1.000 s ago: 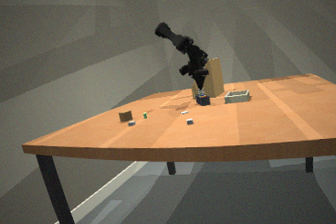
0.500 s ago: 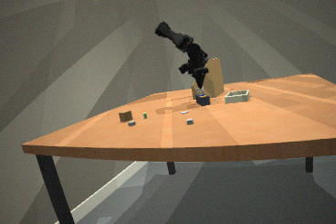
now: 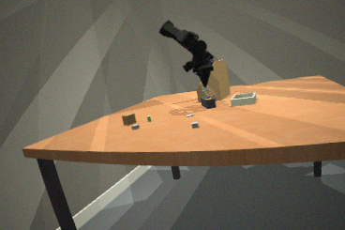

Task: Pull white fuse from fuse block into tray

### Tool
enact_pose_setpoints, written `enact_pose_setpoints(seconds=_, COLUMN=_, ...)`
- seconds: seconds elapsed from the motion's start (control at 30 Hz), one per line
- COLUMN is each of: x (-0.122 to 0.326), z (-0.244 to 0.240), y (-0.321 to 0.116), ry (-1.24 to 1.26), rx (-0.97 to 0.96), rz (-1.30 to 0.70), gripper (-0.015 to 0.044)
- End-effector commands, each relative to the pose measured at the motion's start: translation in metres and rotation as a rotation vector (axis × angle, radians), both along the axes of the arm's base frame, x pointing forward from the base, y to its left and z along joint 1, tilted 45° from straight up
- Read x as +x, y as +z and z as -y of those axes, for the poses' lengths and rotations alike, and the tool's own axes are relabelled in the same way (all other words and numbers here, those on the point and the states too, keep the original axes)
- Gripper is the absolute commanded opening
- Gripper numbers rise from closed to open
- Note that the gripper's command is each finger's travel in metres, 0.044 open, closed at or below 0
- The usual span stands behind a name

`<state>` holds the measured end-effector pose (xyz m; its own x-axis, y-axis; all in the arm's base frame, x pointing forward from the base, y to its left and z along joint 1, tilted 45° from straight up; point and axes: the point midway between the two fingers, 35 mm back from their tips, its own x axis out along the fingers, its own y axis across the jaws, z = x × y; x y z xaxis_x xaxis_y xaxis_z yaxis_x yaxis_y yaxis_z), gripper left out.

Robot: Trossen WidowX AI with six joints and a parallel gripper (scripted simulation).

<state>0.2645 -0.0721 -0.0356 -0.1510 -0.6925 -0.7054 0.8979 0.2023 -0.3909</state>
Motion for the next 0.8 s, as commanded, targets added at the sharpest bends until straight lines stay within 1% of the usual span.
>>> enact_pose_setpoints(seconds=0.0, x=0.003, z=-0.002, y=0.002, ry=-0.002, rx=0.004, rz=0.012, gripper=0.0000)
enact_pose_setpoints(seconds=0.23, x=0.014, z=-0.022, y=-0.015, ry=0.001, rx=0.013, rz=0.015, gripper=0.0000)
enact_pose_setpoints(seconds=0.77, x=0.031, z=-0.083, y=-0.071, ry=0.002, rx=0.023, rz=0.017, gripper=0.0000)
